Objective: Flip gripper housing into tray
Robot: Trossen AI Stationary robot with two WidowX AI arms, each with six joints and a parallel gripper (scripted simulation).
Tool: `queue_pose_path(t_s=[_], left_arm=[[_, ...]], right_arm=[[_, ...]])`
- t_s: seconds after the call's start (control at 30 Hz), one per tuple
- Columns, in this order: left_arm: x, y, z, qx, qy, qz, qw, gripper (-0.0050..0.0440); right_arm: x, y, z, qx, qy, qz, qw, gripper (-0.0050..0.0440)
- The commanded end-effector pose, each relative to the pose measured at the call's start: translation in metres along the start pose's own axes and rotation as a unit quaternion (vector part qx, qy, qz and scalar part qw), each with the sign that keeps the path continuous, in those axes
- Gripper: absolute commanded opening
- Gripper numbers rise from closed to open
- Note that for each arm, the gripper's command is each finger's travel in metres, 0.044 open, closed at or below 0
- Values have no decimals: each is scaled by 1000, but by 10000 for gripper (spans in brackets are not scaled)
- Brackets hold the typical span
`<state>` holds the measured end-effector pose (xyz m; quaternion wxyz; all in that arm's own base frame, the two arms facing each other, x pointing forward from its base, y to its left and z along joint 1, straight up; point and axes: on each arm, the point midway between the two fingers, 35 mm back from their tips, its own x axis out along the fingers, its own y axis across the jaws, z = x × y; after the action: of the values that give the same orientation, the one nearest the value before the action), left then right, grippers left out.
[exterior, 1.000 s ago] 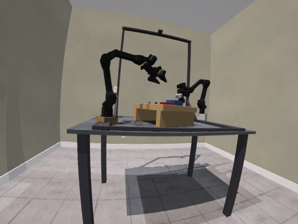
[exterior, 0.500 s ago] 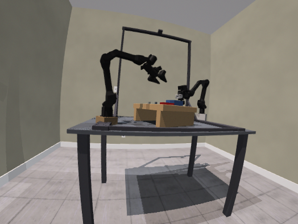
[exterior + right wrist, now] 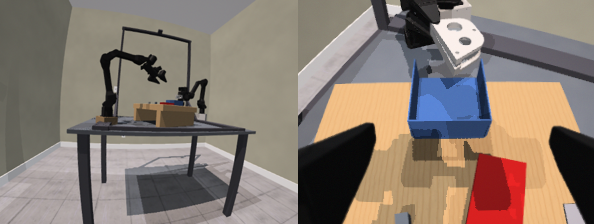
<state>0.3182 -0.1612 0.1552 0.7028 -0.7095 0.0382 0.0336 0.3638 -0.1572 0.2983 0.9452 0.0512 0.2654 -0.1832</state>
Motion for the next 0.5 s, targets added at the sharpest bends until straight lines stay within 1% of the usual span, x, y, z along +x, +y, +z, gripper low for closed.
queue_pose_path(t_s=[0.0, 0.47], left_arm=[[0, -2, 0, -3, 0, -7, 1000, 113], [2, 7, -1, -3, 0, -7, 1000, 113]], right_arm=[[-6, -1, 8, 1, -12, -2, 1000, 437], [-6, -1, 8, 1, -12, -2, 1000, 437]])
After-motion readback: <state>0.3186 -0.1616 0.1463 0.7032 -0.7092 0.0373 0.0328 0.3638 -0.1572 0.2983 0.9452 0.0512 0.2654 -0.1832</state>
